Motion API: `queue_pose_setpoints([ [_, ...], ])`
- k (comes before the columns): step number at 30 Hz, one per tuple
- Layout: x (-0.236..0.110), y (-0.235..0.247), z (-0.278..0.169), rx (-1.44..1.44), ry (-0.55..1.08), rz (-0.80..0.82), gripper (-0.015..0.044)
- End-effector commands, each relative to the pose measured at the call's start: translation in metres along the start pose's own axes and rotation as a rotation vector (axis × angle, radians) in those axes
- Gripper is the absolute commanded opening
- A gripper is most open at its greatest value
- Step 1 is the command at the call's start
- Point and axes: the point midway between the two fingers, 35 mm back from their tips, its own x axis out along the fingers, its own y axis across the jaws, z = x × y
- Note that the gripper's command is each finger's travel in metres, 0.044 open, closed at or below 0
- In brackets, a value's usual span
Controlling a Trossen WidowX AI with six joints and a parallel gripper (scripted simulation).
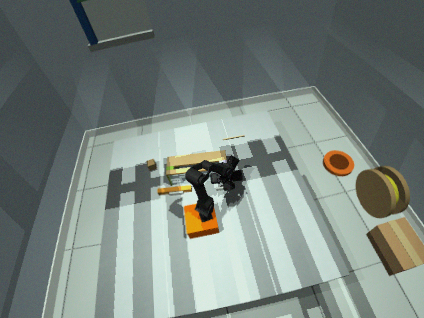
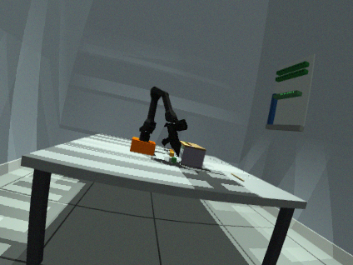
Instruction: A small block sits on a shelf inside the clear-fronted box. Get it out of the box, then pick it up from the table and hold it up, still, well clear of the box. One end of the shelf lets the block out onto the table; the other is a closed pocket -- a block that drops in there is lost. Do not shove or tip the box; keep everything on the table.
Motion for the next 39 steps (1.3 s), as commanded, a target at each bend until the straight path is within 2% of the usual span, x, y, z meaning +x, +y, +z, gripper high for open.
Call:
queue_pose_setpoints([
  [1,0.008,-0.003,0.007,0.007,-0.010,-0.007,0.0285],
  [22,0.035,-0.004,0.021,0.007,-0.011,-0.008,0.0285],
  [29,0.035,-0.004,0.021,0.007,-0.011,-0.008,0.0101],
  [32,0.035,-0.004,0.021,0.007,-0.011,-0.008,0.0081],
  [35,0.032,0.002,0.016,-0.017,0.000,0.003,0.0002],
  [39,0.017,0.002,0.008,-0.011,-0.001,0.001,0.0000],
])
